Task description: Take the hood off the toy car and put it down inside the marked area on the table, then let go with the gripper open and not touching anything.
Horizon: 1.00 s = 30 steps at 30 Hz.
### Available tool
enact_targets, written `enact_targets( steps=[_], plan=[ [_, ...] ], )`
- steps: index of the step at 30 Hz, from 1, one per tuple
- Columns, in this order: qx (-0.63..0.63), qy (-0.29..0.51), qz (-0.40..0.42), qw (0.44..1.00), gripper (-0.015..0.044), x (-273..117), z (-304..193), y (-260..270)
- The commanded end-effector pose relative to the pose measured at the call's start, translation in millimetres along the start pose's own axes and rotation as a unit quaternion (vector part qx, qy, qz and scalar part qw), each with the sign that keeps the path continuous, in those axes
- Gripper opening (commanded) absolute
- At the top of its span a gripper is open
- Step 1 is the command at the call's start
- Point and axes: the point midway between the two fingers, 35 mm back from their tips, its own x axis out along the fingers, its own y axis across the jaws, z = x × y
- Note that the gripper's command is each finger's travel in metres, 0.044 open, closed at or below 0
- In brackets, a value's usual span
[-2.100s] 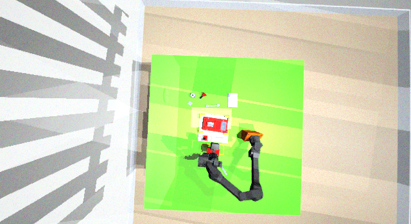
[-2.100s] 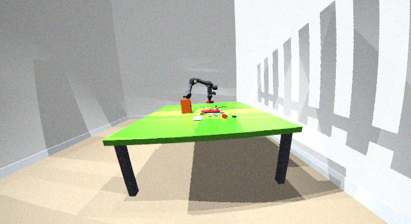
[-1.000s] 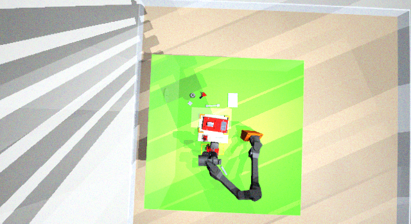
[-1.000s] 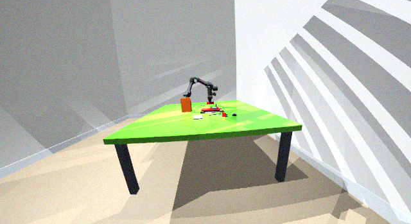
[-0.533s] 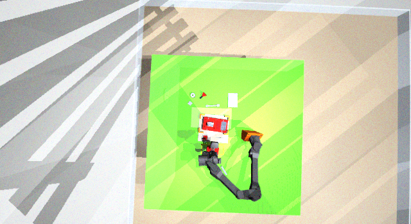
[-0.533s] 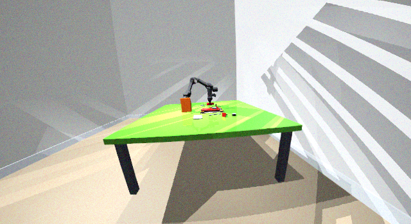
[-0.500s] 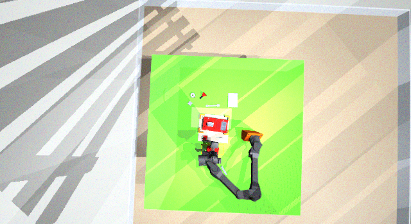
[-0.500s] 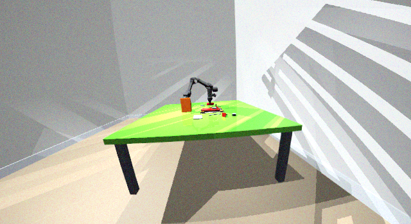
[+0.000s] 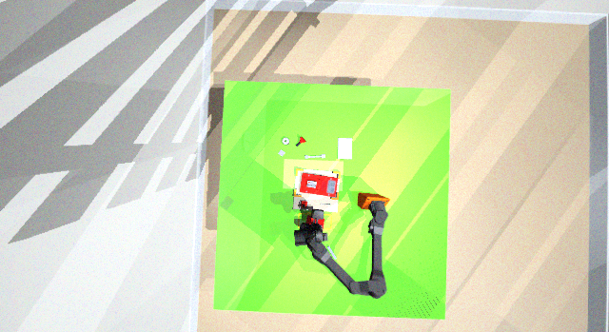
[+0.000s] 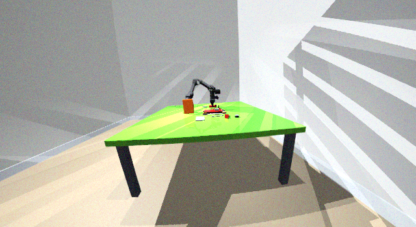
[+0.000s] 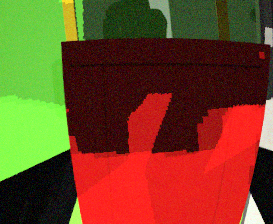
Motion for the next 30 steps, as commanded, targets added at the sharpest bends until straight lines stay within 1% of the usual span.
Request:
enact_targets(
  steps=[1, 30],
  plan=[
    [0.004, 0.001, 0.001, 1.000, 0.0000, 3.9, -1.4, -0.5],
    [0.004, 0.001, 0.002, 1.000, 0.0000, 16.0, -1.2, -0.4]
  ],
)
